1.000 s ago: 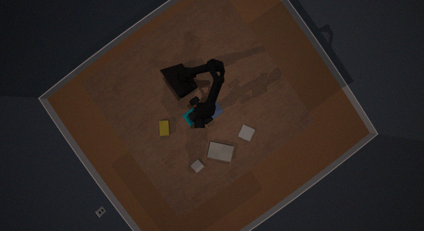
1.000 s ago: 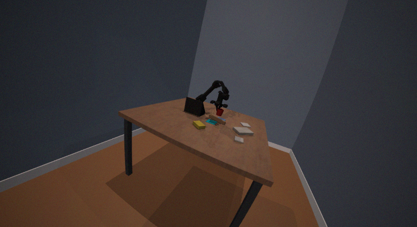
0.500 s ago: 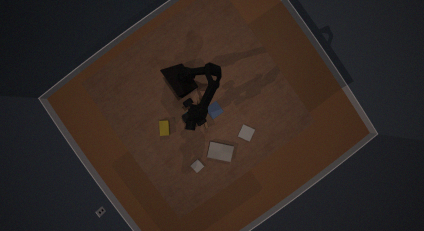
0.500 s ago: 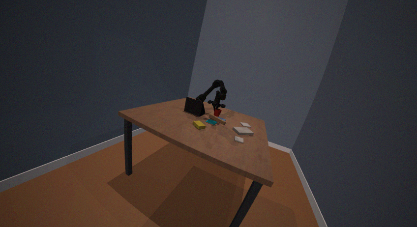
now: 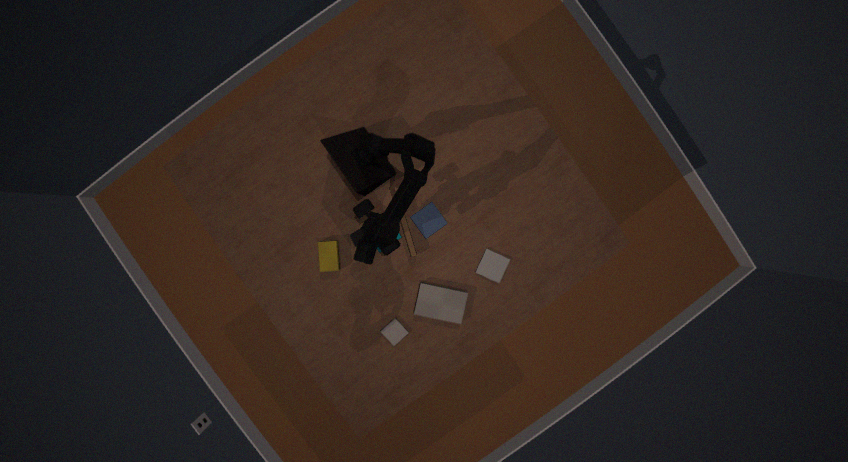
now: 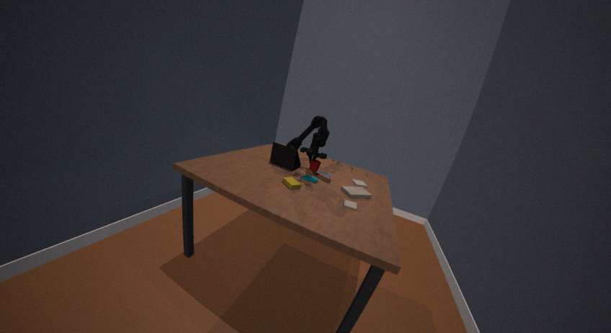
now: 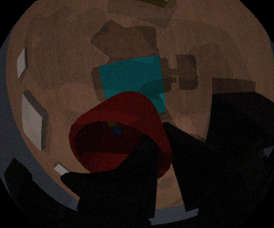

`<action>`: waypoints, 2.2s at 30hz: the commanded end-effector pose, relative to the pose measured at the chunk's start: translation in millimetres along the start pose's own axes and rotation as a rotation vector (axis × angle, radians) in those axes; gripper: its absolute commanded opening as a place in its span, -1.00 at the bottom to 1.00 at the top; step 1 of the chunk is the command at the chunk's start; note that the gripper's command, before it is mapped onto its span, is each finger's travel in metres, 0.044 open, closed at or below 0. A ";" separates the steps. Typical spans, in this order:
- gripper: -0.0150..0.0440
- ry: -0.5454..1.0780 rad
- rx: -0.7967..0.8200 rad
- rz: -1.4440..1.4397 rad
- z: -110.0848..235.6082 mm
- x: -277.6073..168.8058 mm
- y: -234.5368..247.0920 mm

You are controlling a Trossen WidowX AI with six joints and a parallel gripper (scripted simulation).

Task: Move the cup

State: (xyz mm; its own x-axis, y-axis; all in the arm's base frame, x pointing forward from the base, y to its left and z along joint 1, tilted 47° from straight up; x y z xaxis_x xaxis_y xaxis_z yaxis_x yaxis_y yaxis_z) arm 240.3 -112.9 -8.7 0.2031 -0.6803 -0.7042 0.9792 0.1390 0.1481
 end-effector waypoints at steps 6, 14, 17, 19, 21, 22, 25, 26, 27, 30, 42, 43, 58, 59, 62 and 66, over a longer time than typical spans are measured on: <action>-0.49 -0.005 -0.003 0.005 -1.6 13.9 -8.0; -0.49 -0.005 -0.002 0.005 -12.9 14.5 -7.7; -0.49 -0.005 -0.002 0.005 -17.7 14.9 -7.6; -0.49 -0.004 -0.002 0.005 -20.9 15.1 -7.6; -0.49 -0.004 -0.002 0.005 -24.1 15.3 -7.7; -0.49 -0.004 -0.002 0.005 -25.7 15.3 -7.7; -0.49 -0.004 -0.002 0.005 -30.6 15.5 -7.7; -0.49 -0.004 -0.002 0.005 -32.2 15.6 -7.7; -0.49 -0.004 -0.002 0.005 -33.8 15.6 -7.8; -0.49 -0.004 -0.002 0.005 -38.6 15.6 -7.9; -0.49 -0.003 -0.002 0.006 -57.1 15.2 -9.0; -0.49 -0.002 -0.002 0.006 -57.9 15.1 -9.1; -0.49 -0.010 -0.002 0.011 -54.9 16.5 -8.4; -0.40 -0.010 -0.002 0.011 -54.9 16.5 -8.4; -0.14 -0.010 -0.002 0.011 -54.9 16.5 -8.4; -0.06 -0.010 -0.002 0.011 -54.9 16.5 -8.4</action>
State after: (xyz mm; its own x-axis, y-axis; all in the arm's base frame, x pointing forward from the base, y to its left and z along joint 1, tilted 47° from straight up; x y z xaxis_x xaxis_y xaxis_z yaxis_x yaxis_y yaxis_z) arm 235.5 -85.6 -59.8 0.2132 -0.6859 -0.6958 0.9770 0.1473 0.1542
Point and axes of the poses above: the point midway between the two fingers, 35 mm back from their tips, its own z axis back along the fingers, its own y axis across the jaws, x = y × z, the point moved 3 cm from there along z, back along the fingers, and after that the axes turned 10 degrees about z, right-handed, at the moved point
